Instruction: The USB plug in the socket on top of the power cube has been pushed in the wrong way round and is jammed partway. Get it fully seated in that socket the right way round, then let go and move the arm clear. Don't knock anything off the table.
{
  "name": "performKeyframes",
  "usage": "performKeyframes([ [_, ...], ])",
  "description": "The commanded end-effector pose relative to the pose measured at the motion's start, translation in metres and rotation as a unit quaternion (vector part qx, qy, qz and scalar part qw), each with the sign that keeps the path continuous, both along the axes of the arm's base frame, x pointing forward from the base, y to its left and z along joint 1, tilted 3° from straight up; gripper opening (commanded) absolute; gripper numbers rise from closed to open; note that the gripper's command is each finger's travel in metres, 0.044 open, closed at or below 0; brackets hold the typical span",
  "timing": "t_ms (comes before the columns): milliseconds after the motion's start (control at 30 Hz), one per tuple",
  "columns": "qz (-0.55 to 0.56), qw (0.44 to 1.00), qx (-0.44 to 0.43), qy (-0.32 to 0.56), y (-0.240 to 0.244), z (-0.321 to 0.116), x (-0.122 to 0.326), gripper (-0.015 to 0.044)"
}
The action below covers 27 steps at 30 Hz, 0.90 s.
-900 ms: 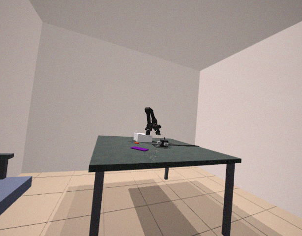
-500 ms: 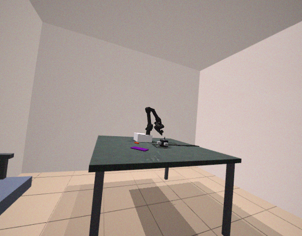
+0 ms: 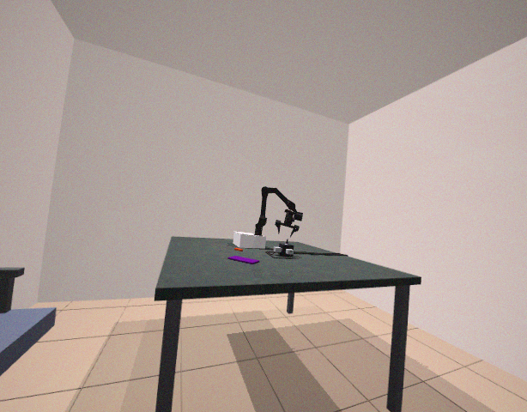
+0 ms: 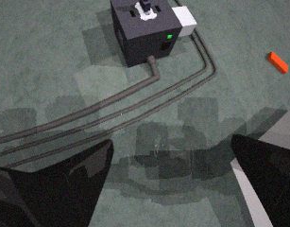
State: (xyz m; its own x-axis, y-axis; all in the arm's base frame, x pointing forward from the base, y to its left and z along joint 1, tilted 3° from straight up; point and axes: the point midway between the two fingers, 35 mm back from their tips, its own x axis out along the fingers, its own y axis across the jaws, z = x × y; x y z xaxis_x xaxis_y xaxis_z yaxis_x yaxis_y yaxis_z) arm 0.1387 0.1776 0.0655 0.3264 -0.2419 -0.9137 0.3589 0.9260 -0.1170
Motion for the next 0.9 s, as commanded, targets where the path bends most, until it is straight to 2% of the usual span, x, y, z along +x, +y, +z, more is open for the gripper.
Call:
performKeyframes([
  [0,-0.152,0.986,0.051,0.034,-0.002,0.004,0.043,0.0440],
  [200,-0.297,0.947,0.109,0.056,-0.013,0.008,0.090,0.0440],
  [500,-0.542,0.807,0.222,0.079,-0.057,0.019,0.169,0.0440],
  [867,-0.547,0.802,0.225,0.079,-0.059,0.019,0.172,0.0440],
])
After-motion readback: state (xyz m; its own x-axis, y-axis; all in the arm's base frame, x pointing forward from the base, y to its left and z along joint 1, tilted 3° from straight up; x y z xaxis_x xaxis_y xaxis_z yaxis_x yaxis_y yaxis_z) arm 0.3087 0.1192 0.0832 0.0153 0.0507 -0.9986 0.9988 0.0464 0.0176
